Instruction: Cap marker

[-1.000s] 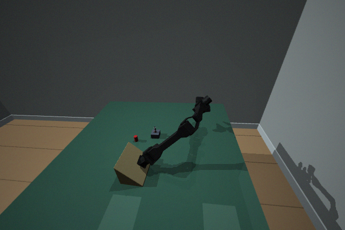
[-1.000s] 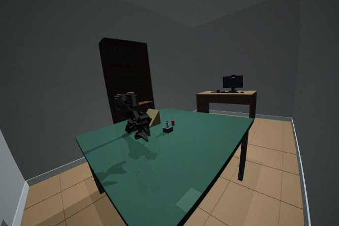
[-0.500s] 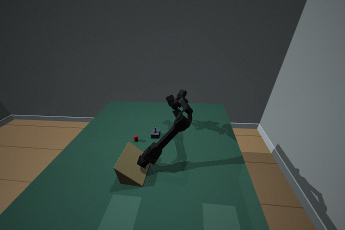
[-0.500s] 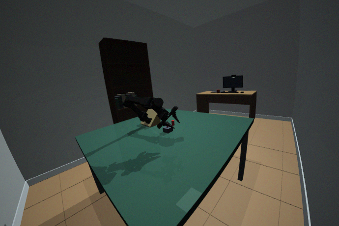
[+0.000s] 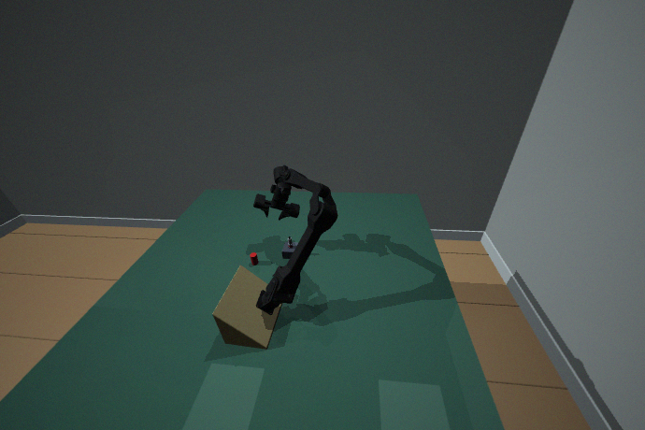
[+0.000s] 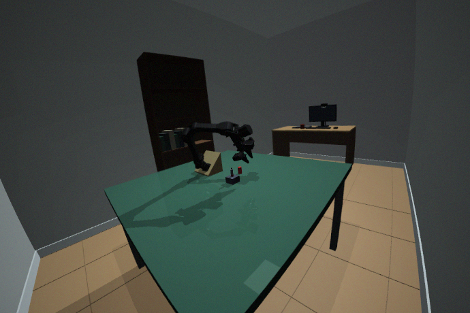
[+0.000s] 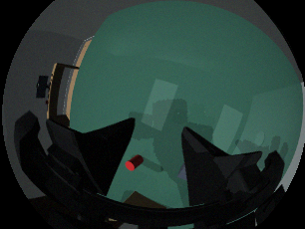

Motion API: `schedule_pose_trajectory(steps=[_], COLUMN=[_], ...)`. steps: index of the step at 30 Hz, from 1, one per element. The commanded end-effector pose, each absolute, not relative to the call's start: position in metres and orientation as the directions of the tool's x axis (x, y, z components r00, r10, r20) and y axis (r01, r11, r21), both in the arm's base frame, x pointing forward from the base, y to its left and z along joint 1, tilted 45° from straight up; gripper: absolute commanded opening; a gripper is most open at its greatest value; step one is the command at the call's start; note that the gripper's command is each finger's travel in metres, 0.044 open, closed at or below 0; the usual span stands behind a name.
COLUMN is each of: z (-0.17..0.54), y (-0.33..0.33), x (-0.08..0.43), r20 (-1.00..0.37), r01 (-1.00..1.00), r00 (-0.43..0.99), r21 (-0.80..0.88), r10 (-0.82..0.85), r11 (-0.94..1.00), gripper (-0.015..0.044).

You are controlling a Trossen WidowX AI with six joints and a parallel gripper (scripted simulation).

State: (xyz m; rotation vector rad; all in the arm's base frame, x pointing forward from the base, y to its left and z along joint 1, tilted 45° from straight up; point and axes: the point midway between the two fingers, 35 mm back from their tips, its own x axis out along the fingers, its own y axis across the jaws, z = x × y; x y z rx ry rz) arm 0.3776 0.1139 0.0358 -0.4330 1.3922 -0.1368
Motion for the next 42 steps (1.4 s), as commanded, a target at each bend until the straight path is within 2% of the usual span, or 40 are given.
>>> schedule_pose_trajectory(steps=[1,6,8,20,25,42], z=[0.007,-0.014,-0.016,-0.019,-0.042,-0.058], y=[0.137,0.152,0.153,0.156,0.133,0.119], x=[0.318,0.248,0.234,0.233,0.231,0.231], r20=[-0.880,-0.755,-0.718,-0.716,-0.716,-0.715], r01=[-0.476,-0.814,-0.866,-0.869,-0.868,-0.868], r00=[0.066,-0.017,-0.021,-0.021,-0.021,-0.020], r21=[-0.442,-0.370,-0.335,-0.332,-0.333,-0.334], r10=[-0.470,-0.655,-0.696,-0.698,-0.698,-0.699], r11=[0.760,0.447,0.372,0.367,0.367,0.367], gripper=[0.0240,0.0240,0.0240,0.0240,0.0240,0.0240])
